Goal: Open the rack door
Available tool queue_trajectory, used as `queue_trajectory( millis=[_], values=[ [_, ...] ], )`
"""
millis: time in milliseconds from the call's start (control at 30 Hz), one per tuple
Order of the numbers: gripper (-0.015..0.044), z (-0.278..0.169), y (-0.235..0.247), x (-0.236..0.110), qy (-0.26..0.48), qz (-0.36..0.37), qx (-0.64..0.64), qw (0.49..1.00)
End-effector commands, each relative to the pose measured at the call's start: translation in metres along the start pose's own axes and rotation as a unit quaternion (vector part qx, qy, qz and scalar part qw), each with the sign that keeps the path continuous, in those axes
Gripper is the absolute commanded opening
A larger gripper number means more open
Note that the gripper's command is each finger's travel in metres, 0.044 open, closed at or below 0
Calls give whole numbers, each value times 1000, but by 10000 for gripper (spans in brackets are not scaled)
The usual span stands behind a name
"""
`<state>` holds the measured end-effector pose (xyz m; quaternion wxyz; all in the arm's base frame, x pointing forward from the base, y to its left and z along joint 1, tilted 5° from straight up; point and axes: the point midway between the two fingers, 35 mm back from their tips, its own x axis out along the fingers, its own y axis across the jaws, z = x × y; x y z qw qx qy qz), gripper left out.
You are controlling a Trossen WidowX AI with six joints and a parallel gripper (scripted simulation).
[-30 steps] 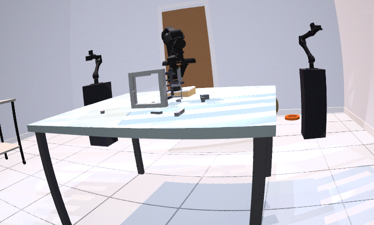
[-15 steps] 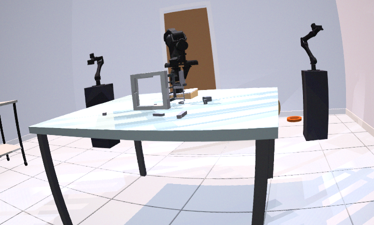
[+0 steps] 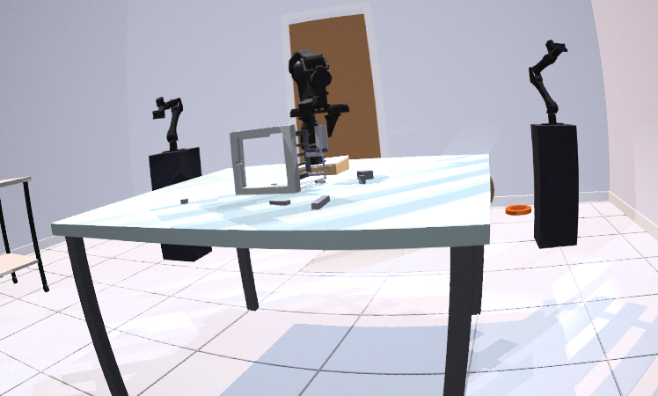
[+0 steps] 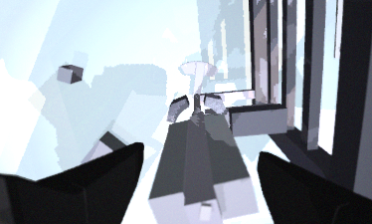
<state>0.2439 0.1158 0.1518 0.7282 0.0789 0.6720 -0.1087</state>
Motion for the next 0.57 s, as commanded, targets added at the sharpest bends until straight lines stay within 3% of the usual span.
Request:
queue_trajectory(
  millis=[0, 533],
  values=[
    [280, 1, 1, -6, -3, 1, 2, 1000],
    [280, 2, 2, -25, -3, 1, 2, 1000]
  ],
)
